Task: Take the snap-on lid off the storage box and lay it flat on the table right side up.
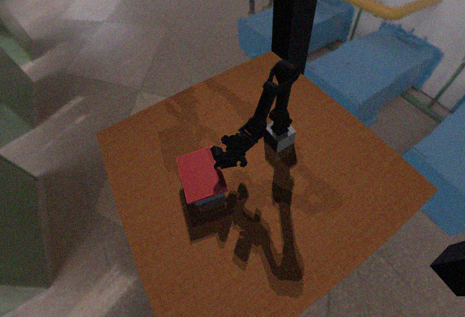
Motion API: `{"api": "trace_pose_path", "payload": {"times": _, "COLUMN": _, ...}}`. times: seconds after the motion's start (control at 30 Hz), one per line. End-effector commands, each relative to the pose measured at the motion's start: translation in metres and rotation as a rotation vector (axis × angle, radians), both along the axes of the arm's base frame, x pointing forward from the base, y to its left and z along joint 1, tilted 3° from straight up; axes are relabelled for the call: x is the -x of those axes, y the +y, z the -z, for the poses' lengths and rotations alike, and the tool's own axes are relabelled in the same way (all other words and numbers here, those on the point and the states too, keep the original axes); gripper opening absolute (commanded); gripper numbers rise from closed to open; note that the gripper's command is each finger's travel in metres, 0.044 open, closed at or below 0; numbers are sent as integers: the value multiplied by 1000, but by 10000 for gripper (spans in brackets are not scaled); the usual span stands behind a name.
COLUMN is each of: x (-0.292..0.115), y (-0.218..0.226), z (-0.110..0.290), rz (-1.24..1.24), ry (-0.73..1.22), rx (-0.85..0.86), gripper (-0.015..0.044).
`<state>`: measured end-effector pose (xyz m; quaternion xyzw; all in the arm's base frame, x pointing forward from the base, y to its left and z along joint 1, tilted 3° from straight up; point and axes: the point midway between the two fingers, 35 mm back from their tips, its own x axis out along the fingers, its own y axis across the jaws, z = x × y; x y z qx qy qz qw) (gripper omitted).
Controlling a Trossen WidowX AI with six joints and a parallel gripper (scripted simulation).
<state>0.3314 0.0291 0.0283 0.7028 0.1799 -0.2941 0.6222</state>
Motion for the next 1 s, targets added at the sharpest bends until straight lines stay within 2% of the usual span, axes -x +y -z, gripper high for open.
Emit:
{"api": "trace_pose_path", "payload": {"times": 0.0, "x": 0, "y": 0, "z": -2, "rz": 0, "ry": -1, "rx": 0, "gripper": 0}}
{"api": "trace_pose_path", "payload": {"times": 0.97, "x": 1, "y": -1, "z": -7, "rz": 0, "ry": -1, "rx": 0, "gripper": 0}}
